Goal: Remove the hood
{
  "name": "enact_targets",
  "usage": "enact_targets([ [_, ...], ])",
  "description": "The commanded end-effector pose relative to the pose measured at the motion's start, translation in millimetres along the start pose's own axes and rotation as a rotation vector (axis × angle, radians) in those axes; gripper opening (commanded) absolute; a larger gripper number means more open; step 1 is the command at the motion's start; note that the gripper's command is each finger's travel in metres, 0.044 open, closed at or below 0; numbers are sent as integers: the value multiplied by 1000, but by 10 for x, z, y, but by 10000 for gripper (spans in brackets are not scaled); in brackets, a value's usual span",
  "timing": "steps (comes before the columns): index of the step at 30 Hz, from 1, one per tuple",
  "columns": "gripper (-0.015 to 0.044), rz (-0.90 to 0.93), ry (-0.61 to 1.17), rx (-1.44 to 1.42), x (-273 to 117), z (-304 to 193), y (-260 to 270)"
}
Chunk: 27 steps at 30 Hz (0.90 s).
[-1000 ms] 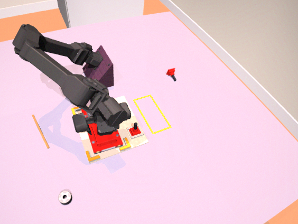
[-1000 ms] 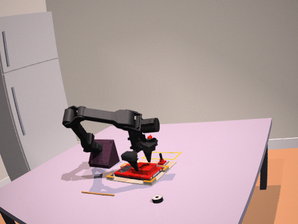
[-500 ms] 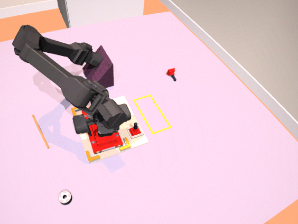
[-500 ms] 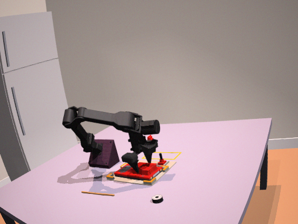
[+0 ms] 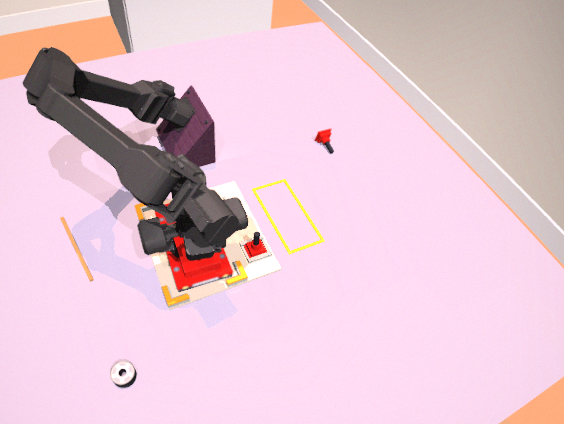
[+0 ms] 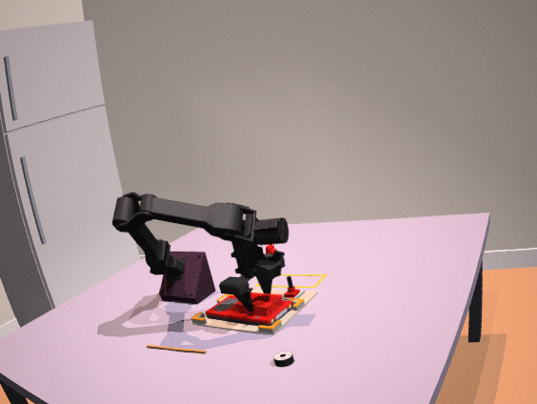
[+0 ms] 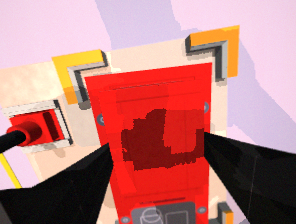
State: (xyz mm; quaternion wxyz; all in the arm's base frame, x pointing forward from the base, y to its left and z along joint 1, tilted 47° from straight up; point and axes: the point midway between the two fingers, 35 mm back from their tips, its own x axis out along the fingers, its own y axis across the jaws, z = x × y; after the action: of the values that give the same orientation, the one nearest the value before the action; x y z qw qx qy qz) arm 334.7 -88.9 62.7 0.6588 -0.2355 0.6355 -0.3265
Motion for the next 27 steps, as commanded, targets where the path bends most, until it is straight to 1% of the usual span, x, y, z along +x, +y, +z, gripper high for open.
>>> enact_targets([
  [1, 321, 0, -1, 1, -3, 2, -1],
  [5, 295, 0, -1, 1, -3, 2, -1],
  [16, 6, 0, -1, 1, -58, 4, 1],
  [27, 0, 1, 0, 0, -131, 5, 3],
])
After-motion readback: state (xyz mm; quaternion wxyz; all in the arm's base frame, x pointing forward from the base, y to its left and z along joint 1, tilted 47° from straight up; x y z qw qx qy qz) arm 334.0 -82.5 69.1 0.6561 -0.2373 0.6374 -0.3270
